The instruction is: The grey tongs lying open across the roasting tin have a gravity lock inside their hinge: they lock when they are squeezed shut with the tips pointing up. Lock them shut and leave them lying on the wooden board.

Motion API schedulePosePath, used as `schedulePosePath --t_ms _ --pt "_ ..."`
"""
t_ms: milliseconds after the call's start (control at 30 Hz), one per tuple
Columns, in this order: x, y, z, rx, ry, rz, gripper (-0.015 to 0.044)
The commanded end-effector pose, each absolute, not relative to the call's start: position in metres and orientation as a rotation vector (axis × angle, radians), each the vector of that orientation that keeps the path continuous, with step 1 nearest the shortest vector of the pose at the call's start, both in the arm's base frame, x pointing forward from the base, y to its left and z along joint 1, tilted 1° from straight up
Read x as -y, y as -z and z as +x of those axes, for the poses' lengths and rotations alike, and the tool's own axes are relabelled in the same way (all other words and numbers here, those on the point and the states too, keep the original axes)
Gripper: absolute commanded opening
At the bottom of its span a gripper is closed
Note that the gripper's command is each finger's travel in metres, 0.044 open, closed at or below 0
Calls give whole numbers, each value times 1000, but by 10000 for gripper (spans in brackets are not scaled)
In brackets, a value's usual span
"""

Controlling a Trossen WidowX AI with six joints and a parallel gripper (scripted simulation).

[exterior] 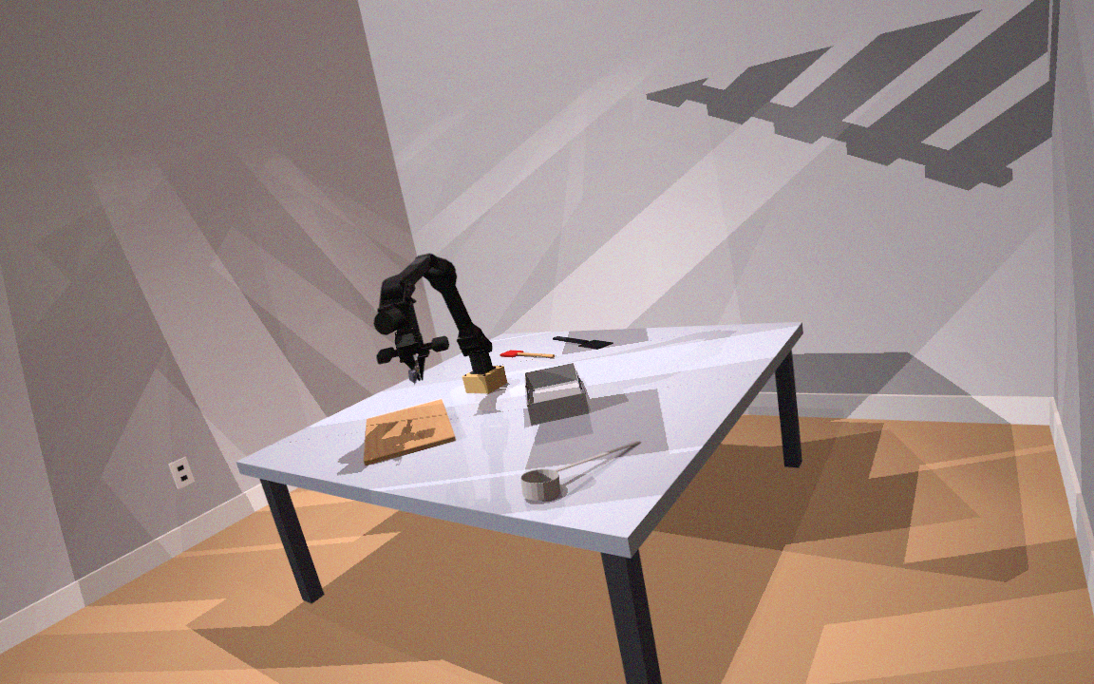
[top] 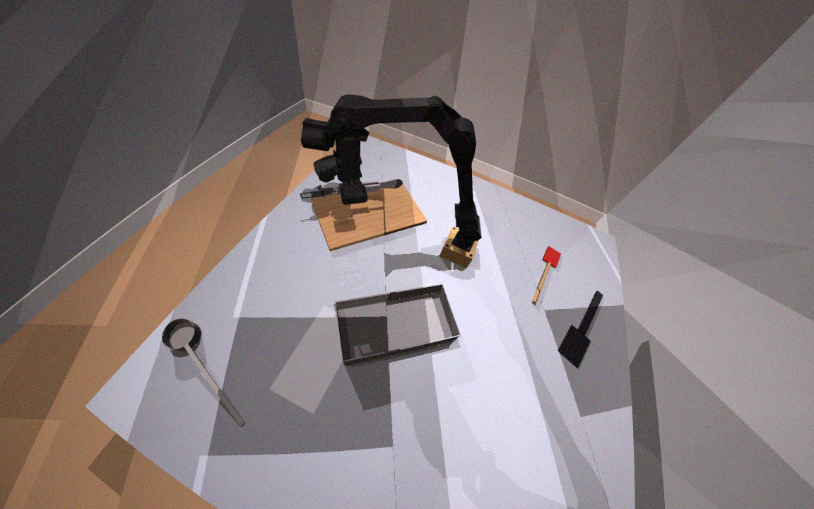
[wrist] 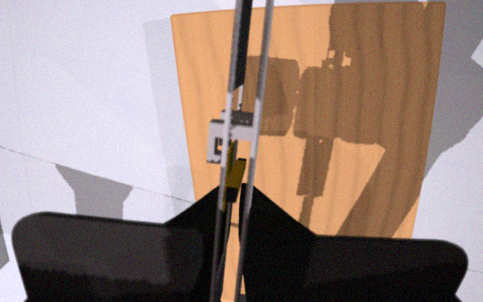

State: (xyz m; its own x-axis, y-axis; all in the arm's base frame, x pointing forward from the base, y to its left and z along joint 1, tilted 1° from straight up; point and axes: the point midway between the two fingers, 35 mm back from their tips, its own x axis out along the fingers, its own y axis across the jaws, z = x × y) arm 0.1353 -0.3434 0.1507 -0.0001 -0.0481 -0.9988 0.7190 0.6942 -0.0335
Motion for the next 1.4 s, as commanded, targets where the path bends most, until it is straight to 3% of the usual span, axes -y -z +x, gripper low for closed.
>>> schedulePosePath --t_ms 0,700,1367 --pt "344 -152 129 -1414 769 697 -150" --pt "349 -152 94 -1063 1376 1319 -150" --pt "351 -152 61 -509 1891 1857 -150"
